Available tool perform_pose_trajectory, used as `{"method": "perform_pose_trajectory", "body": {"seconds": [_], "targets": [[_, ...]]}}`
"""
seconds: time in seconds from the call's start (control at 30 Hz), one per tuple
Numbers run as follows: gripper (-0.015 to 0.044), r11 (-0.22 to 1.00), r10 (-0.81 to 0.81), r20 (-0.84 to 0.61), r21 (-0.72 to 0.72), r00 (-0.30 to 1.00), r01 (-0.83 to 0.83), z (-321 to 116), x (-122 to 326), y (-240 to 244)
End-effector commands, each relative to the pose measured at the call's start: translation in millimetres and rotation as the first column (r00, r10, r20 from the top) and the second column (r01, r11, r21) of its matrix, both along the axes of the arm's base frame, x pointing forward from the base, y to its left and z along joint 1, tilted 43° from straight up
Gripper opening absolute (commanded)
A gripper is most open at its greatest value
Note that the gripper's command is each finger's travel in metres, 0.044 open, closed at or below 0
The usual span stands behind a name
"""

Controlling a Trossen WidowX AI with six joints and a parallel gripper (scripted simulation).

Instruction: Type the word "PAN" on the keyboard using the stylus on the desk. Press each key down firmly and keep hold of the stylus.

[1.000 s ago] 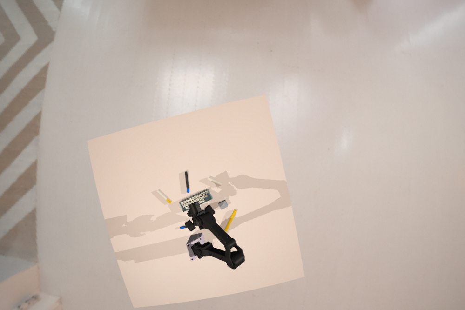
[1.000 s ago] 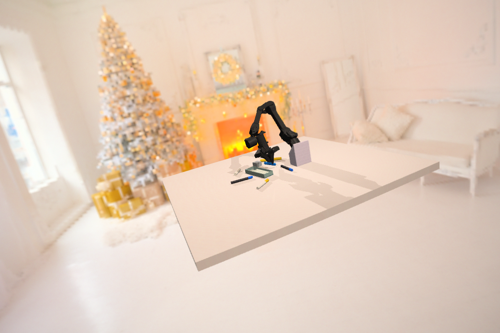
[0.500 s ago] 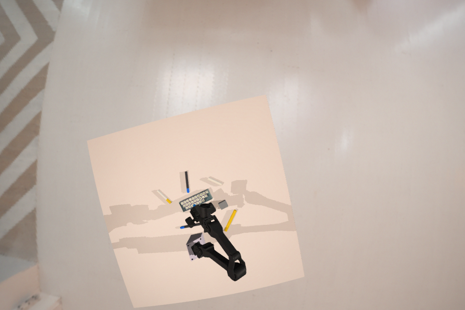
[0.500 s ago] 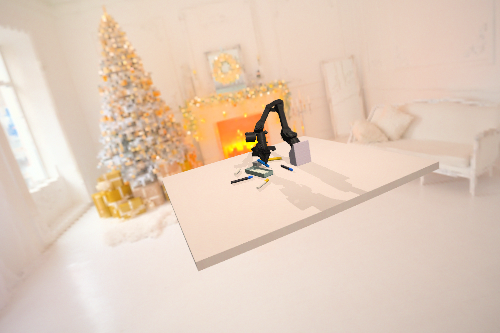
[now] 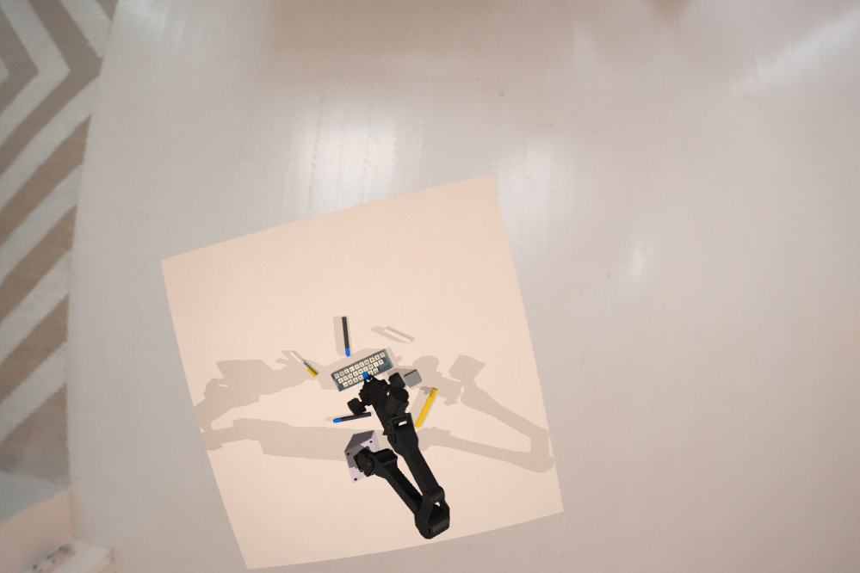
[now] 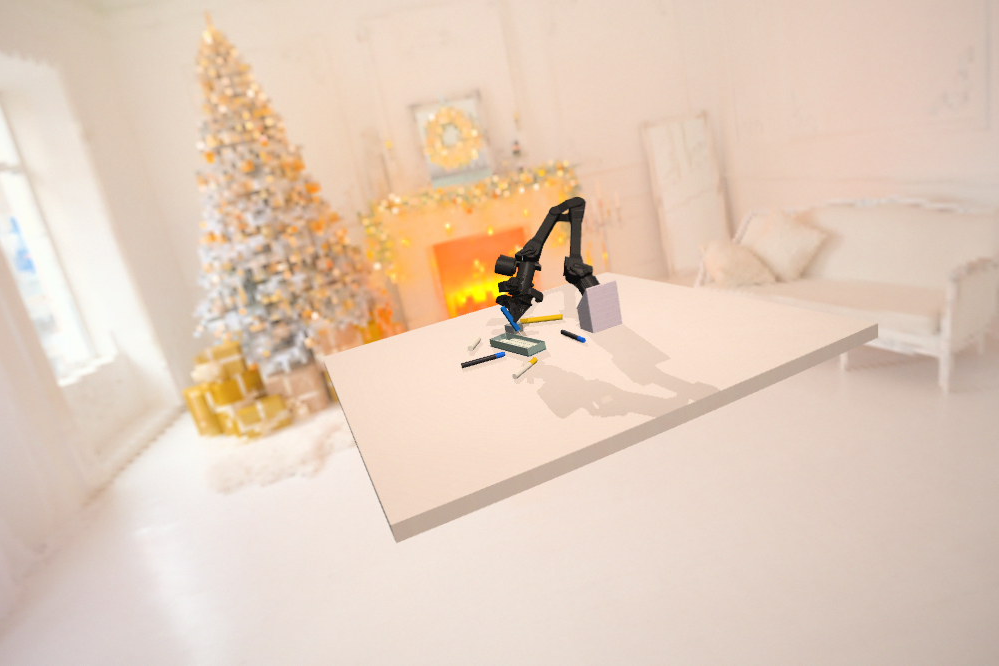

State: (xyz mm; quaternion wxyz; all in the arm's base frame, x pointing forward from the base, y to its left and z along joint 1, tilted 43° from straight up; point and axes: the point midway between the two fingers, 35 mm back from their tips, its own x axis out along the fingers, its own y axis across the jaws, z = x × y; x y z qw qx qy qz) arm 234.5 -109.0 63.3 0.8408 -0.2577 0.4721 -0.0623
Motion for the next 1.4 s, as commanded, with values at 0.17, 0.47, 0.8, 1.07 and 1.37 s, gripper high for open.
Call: {"method": "perform_pose_trajectory", "body": {"seconds": [0.17,0.47,0.8,1.07,1.37], "targets": [[0.0000,0.983,0.146,0.253,-0.143,0.956,-0.112,44,16,-3],[0.0000,0.972,0.187,0.306,-0.194,0.934,-0.131,54,17,-5],[0.0000,0.972,0.187,0.305,-0.195,0.934,-0.131,30,13,-26],[0.0000,0.972,0.187,0.305,-0.196,0.934,-0.131,28,13,-27],[0.0000,0.972,0.187,0.305,-0.196,0.934,-0.131,28,13,-27]]}}
